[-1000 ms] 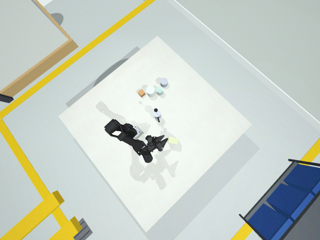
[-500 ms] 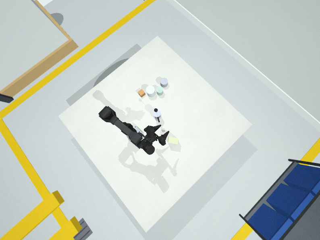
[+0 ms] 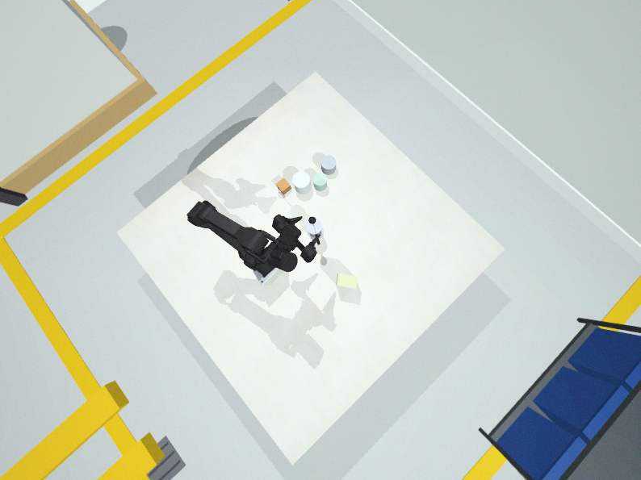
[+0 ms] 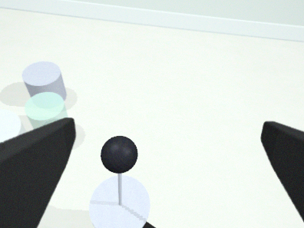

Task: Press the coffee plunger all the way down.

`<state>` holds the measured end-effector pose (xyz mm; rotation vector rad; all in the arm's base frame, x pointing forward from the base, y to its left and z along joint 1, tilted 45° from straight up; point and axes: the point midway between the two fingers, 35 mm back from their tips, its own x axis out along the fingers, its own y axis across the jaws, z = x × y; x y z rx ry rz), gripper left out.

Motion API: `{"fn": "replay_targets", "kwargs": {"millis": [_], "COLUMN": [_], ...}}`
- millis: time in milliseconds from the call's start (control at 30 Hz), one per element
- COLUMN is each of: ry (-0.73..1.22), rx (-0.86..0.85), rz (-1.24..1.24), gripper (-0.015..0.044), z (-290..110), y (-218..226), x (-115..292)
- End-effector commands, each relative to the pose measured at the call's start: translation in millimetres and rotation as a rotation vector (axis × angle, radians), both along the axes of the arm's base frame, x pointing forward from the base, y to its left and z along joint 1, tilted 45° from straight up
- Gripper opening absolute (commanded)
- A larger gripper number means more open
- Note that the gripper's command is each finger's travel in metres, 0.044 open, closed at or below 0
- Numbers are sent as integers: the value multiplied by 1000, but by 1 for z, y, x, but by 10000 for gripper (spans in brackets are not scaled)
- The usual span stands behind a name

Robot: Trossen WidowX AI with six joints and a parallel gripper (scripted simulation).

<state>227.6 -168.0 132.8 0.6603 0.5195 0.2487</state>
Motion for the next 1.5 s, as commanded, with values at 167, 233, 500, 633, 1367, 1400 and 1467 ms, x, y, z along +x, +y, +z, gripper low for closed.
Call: {"fn": "replay_targets", "kwargs": {"millis": [167,233,500,633,1367,1400,1467], "ry": [60,60,64,67,60,60,60], "rx": [77,78,76,75,78,78,78], "rz": [-1,-2,-3,-3,-5,-5,-5], "gripper": [440,440,440,440,414,387,335], "z": [-9,-19,-21,-24,-35,-35,-35], "y": [48,57,58,60,74,74,74], "x": [-4,-6,-3,1,27,27,27]}}
